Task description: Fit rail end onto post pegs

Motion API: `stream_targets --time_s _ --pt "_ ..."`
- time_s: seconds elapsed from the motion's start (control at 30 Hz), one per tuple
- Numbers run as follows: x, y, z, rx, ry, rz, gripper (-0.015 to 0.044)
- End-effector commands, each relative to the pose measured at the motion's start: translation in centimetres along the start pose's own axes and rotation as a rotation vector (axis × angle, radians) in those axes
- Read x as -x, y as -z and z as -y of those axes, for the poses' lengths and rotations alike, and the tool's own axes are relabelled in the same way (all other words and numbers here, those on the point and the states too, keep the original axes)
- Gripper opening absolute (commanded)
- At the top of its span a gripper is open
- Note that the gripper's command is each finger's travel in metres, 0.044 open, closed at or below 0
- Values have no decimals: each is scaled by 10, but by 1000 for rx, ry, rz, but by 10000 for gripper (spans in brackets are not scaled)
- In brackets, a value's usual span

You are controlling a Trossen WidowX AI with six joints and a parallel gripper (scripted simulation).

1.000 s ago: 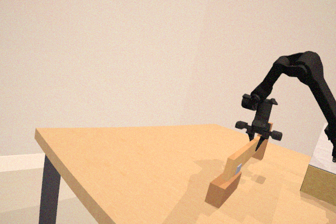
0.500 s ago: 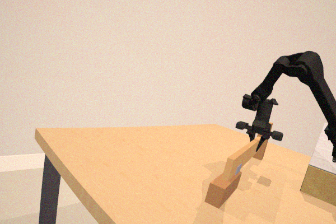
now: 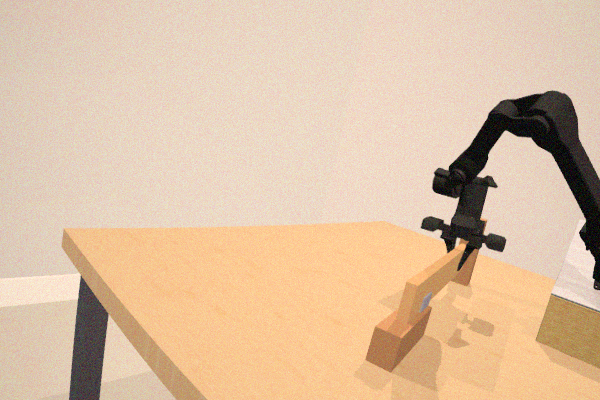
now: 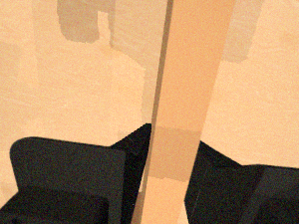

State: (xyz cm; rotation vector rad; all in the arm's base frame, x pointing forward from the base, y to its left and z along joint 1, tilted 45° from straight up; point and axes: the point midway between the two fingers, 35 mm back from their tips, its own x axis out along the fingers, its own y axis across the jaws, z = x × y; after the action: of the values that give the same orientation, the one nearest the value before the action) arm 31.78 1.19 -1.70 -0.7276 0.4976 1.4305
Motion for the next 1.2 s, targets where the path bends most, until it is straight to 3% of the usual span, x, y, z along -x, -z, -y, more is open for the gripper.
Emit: stream_targets --time_s 0.0,1.17 --pt "2 1 1 -2 9 -3 0" --pt "3 9 0 -2 9 -3 0"
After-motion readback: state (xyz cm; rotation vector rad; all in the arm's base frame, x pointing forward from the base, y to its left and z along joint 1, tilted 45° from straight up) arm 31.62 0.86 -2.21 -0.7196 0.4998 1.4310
